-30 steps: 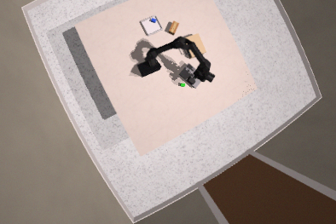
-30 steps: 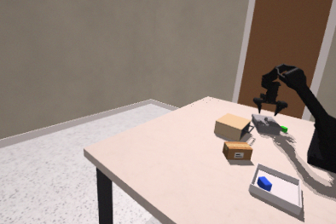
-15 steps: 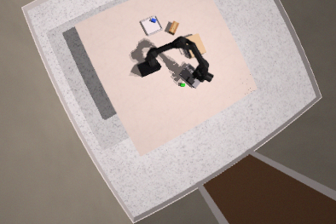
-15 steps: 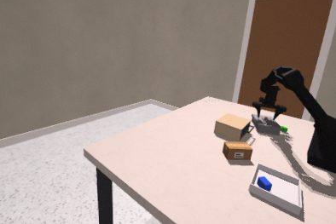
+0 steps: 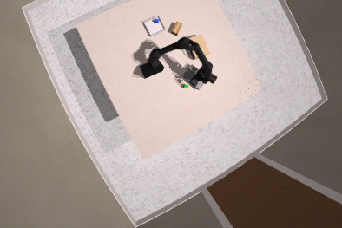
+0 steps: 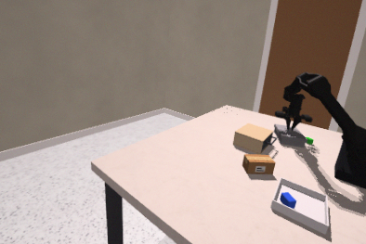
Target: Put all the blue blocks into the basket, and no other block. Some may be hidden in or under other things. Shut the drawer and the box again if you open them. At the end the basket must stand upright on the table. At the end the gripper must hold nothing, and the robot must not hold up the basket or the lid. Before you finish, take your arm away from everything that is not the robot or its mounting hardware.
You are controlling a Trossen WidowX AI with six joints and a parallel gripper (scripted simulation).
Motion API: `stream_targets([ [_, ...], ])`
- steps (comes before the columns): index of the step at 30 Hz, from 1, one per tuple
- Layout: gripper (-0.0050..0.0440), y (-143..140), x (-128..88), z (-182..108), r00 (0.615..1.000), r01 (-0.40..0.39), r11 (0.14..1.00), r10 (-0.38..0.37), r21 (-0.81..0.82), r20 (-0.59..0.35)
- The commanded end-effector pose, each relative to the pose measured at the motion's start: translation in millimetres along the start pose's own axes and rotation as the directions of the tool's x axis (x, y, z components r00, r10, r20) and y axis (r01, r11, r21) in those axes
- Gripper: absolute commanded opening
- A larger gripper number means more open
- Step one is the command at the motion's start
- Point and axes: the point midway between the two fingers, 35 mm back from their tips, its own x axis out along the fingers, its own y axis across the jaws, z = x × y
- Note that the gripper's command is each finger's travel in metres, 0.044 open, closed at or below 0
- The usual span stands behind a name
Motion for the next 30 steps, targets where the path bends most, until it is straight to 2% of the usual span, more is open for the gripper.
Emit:
stream_targets([
  [1, 0.0000, -0.1, 1.0, 0.1, 1.000, -0.002, 1.000, 0.002, 0.005, -0.001],
  [12, 0.0000, -0.1, -19.0, 0.1, 1.000, -0.002, 1.000, 0.002, 0.005, -0.001],
  [21, 0.0000, -0.1, -19.0, 0.1, 1.000, -0.002, 1.000, 0.002, 0.005, -0.001],
  [24, 0.0000, -0.2, -39.0, 0.2, 1.000, -0.002, 1.000, 0.002, 0.005, -0.001],
  [26, 0.0000, -0.2, -39.0, 0.2, 1.000, -0.002, 1.000, 0.002, 0.005, -0.001],
  [30, 0.0000, -0.2, -65.7, 0.2, 1.000, -0.002, 1.000, 0.002, 0.005, -0.001],
])
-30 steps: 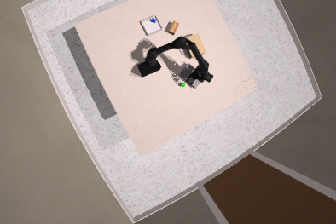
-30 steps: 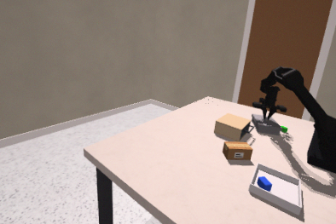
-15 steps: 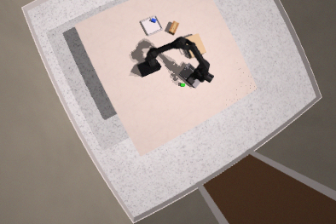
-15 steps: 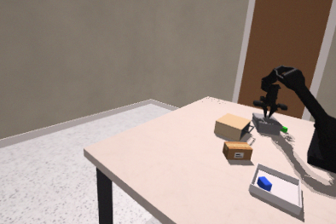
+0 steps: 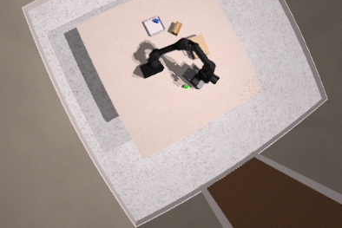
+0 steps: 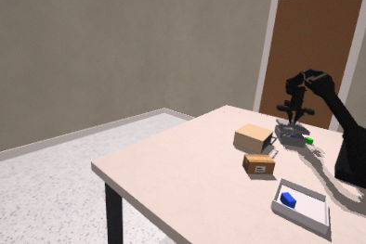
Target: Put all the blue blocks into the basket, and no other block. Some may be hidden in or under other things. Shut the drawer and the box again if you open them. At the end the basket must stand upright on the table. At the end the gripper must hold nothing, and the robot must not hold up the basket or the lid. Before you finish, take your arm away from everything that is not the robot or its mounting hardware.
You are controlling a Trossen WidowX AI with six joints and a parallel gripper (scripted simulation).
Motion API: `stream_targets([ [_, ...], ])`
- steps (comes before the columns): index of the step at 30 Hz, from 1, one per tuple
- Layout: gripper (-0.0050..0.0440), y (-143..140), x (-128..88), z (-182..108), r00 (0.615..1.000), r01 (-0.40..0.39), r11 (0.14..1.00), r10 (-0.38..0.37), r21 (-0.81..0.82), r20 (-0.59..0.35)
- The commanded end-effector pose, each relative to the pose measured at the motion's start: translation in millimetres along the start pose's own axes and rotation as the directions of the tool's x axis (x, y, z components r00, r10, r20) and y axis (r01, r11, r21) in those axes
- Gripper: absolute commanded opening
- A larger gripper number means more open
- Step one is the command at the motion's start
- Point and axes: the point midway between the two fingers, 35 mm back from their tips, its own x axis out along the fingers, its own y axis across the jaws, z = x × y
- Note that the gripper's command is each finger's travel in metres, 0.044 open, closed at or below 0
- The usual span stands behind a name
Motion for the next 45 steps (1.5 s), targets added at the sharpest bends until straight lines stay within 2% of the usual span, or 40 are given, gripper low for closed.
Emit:
stream_targets([
  [1, 0.0000, 1.4, -30.5, 2.7, 1.000, -0.007, 1.000, 0.007, -0.010, 0.027],
  [2, 0.0000, 1.4, -35.7, 2.5, 1.000, -0.007, 1.000, 0.007, -0.010, 0.027],
  [13, 0.0000, 1.4, -35.7, 2.5, 1.000, -0.007, 1.000, 0.007, -0.010, 0.027],
  [14, 0.0000, -8.0, -35.5, -0.8, 1.000, -0.008, 0.998, 0.007, 0.056, 0.027],
  [18, 0.0000, -44.1, -35.4, 5.1, 1.000, -0.008, 0.999, 0.007, 0.045, 0.027],
  [19, 0.0000, -54.0, -35.3, 4.2, 1.000, -0.010, 0.995, 0.007, 0.101, 0.027],
  [23, 0.0000, -87.6, -35.0, 1.4, 1.000, -0.010, 0.995, 0.007, 0.101, 0.027],
  [24, 0.0000, -97.3, -34.9, -0.8, 1.000, -0.011, 0.988, 0.007, 0.156, 0.027],
  [27, 0.0000, -126.6, -34.5, -7.4, 1.000, -0.011, 0.988, 0.007, 0.156, 0.027],
  [28, 0.0000, -135.9, -34.4, -11.0, 1.000, -0.012, 0.978, 0.007, 0.211, 0.027],
  [30, 0.0000, -135.9, -34.4, -11.0, 1.000, -0.012, 0.978, 0.007, 0.211, 0.027],
  [40, 0.0000, -222.6, -32.5, -59.2, 1.000, -0.015, 0.948, 0.007, 0.318, 0.027],
  [45, 0.0000, -251.6, -31.5, -88.0, 1.000, -0.017, 0.929, 0.007, 0.370, 0.027],
])
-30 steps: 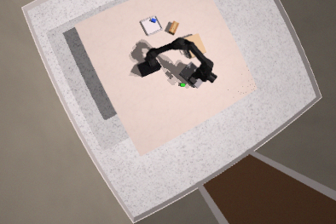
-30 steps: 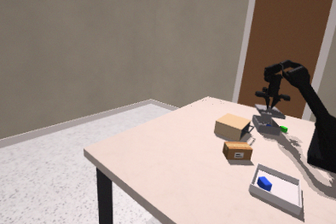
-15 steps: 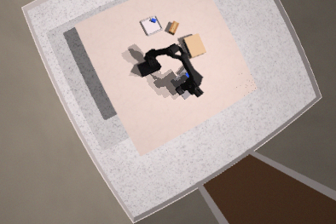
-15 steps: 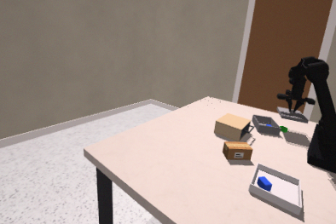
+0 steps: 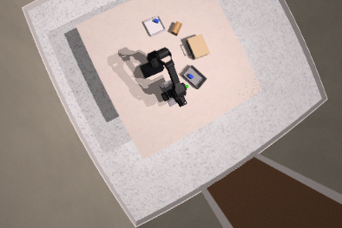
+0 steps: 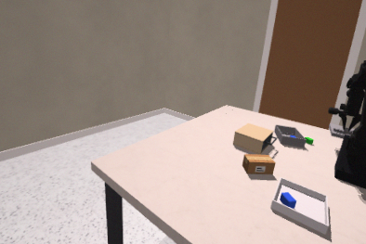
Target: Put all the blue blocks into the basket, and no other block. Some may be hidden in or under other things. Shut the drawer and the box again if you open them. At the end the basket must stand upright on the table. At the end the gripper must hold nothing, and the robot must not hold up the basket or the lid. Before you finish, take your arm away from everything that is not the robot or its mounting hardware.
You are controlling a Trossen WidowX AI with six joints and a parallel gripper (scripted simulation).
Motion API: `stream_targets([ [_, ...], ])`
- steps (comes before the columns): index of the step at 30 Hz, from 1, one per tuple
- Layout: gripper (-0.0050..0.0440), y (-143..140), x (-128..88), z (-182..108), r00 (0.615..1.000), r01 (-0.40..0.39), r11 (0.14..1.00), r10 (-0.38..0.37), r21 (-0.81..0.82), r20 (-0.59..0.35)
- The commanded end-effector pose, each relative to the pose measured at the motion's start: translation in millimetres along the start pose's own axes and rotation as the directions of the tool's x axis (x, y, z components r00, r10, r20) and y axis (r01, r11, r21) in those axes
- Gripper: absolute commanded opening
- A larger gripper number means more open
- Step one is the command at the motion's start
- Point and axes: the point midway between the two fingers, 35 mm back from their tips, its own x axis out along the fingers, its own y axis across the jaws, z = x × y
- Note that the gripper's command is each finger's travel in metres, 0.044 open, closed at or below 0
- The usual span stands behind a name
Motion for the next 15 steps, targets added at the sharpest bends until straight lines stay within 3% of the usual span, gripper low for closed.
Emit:
stream_targets([
  [1, 0.0000, -17.6, -3.8, -8.3, 1.000, 0.001, 1.000, -0.002, 0.012, 0.015],
  [4, 0.0000, -17.6, -3.8, -8.3, 1.000, 0.001, 1.000, -0.002, 0.012, 0.015],
  [15, 0.0000, -17.7, 67.7, -7.2, 1.000, 0.001, 1.000, -0.002, 0.012, 0.015],
])
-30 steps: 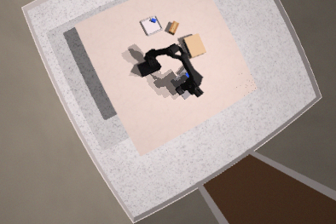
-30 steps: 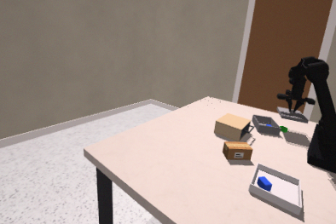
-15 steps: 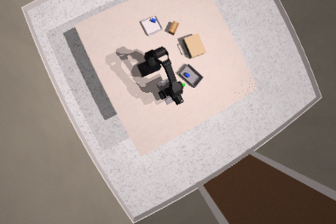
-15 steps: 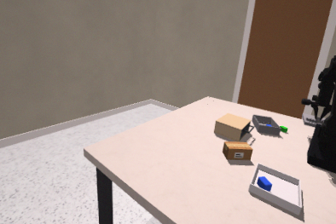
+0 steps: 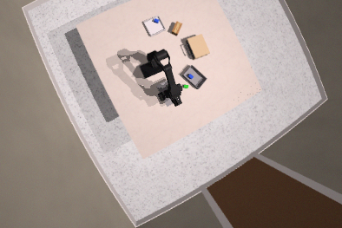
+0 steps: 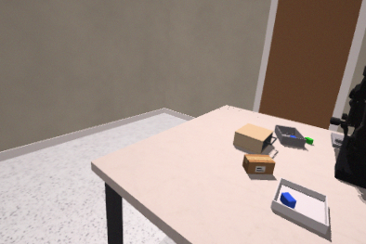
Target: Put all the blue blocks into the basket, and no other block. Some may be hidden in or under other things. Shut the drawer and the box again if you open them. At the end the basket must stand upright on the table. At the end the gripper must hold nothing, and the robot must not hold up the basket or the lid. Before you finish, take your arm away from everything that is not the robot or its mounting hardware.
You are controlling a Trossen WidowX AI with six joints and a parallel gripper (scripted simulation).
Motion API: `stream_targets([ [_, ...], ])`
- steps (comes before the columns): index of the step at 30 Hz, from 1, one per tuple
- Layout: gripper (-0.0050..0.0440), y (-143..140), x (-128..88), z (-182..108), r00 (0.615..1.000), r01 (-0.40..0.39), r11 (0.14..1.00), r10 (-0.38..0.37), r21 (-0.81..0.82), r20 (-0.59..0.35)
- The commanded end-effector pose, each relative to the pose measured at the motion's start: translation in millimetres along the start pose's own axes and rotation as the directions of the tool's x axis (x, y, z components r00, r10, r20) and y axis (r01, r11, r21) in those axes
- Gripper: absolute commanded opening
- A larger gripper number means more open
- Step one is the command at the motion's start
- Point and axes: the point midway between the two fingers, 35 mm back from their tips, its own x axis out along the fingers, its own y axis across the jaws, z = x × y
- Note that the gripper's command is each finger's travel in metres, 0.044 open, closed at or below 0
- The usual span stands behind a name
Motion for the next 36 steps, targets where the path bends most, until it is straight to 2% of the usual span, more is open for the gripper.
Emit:
stream_targets([
  [1, 0.0000, -0.1, 16.7, -1.3, 1.000, 0.002, 1.000, -0.002, -0.004, -0.005],
  [4, 0.0000, -0.1, 16.7, -1.3, 1.000, 0.002, 1.000, -0.002, -0.004, -0.005],
  [13, 0.0000, -0.2, 40.7, -1.4, 1.000, 0.002, 1.000, -0.002, -0.004, -0.005],
  [35, 0.0000, -0.2, 56.7, -1.5, 1.000, 0.002, 1.000, -0.002, -0.004, -0.005],
  [36, 0.0440, -0.2, 56.7, -1.5, 1.000, 0.002, 1.000, -0.002, -0.004, -0.005],
])
